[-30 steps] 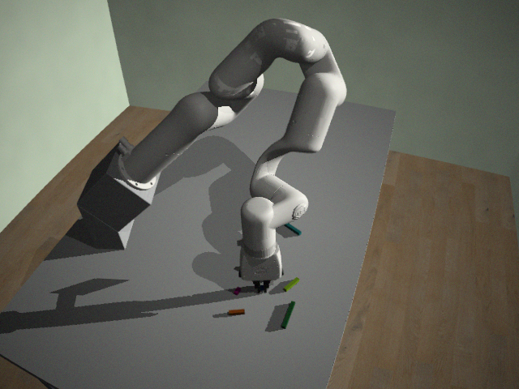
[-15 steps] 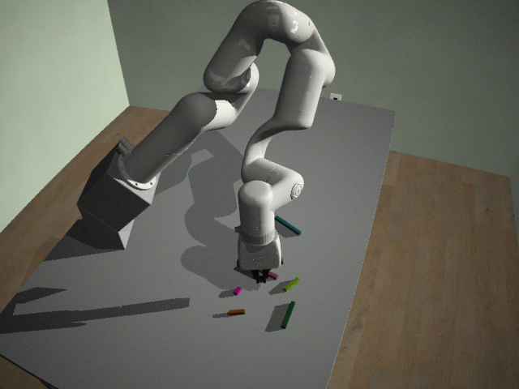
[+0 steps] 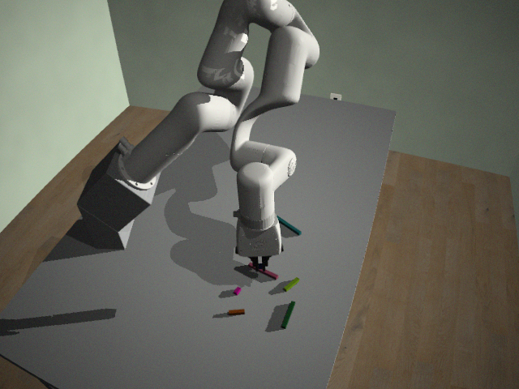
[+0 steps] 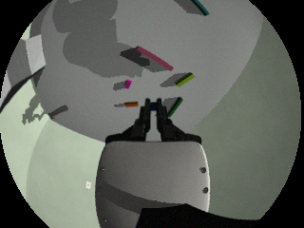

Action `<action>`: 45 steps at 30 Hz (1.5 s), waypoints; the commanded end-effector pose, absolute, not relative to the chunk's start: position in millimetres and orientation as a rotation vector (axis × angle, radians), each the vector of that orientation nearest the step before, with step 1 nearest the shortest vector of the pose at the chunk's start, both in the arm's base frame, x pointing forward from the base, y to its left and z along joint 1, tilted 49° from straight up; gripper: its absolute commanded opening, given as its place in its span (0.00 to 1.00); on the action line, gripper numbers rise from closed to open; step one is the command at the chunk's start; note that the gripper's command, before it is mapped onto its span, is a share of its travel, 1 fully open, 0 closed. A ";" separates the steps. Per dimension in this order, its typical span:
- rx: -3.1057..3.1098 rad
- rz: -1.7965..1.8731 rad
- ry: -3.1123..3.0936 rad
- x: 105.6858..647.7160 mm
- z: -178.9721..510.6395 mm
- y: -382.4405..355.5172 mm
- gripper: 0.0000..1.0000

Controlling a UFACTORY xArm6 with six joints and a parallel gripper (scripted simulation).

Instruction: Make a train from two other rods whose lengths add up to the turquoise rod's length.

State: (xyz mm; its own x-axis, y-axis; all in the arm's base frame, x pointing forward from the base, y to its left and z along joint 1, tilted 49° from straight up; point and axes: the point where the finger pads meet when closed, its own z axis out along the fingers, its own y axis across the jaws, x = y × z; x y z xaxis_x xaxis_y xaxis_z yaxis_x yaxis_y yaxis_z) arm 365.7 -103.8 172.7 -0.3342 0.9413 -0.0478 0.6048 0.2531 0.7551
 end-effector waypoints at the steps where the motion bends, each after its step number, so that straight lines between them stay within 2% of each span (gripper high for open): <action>1: 1.402 0.891 2.038 363.1 176.8 -104.2 0.04; 12: 1.465 0.913 1.969 364.7 179.2 -108.5 0.04; 45: 2.121 1.127 1.054 352.0 184.2 -155.1 0.04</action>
State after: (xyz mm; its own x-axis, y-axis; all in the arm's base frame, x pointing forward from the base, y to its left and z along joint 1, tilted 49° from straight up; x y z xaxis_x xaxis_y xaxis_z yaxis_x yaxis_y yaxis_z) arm 356.4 -148.7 185.1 0.2573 0.8877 0.3819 0.4684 -0.4602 0.7542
